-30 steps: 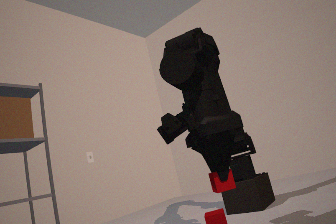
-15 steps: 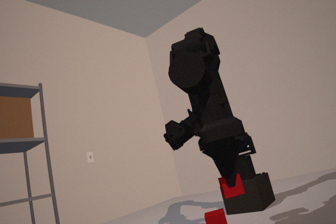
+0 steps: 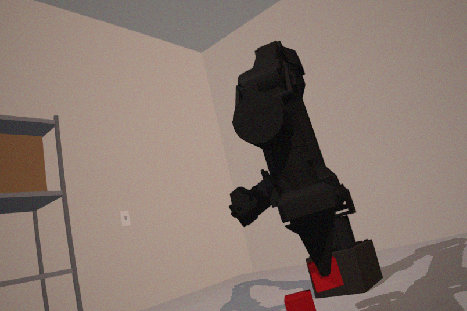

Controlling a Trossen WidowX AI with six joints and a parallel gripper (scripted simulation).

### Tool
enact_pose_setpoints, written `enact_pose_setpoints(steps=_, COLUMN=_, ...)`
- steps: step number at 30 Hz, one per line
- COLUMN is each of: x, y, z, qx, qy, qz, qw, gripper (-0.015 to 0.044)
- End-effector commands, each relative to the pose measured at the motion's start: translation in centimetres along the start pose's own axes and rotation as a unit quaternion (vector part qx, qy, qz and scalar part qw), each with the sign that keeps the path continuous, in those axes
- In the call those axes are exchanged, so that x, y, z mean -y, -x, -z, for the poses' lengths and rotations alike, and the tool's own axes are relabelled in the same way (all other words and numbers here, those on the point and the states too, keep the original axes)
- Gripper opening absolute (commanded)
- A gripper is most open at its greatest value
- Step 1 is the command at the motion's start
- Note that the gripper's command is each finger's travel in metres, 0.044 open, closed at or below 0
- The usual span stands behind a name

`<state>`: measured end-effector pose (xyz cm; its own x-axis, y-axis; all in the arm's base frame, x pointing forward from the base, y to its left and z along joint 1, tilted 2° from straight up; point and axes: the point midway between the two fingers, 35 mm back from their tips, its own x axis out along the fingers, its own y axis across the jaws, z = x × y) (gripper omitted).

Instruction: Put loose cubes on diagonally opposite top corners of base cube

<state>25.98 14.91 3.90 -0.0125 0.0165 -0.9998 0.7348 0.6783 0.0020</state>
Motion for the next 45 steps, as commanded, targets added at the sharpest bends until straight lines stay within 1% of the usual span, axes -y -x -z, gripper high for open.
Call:
enact_pose_setpoints(steps=1, x=-0.1, y=-0.4, z=0.0, qx=0.001, qy=0.002, qz=0.0, qw=1.0, gripper=0.0105)
enact_pose_setpoints(steps=11, x=-0.2, y=-2.9, z=0.0, qx=0.02, qy=0.032, qz=0.003, qw=0.999, gripper=0.0105)
enact_pose_setpoints(steps=35, x=-0.2, y=-3.1, z=0.0, qx=0.02, qy=0.036, qz=0.003, qw=0.999, gripper=0.0105)
enact_pose_setpoints(steps=39, x=-0.2, y=-3.1, z=0.0, qx=0.02, qy=0.036, qz=0.003, qw=0.999, gripper=0.0205)
enact_pose_setpoints(steps=45, x=-0.2, y=-2.9, z=0.1, qx=0.02, qy=0.036, qz=0.003, qw=0.999, gripper=0.0205)
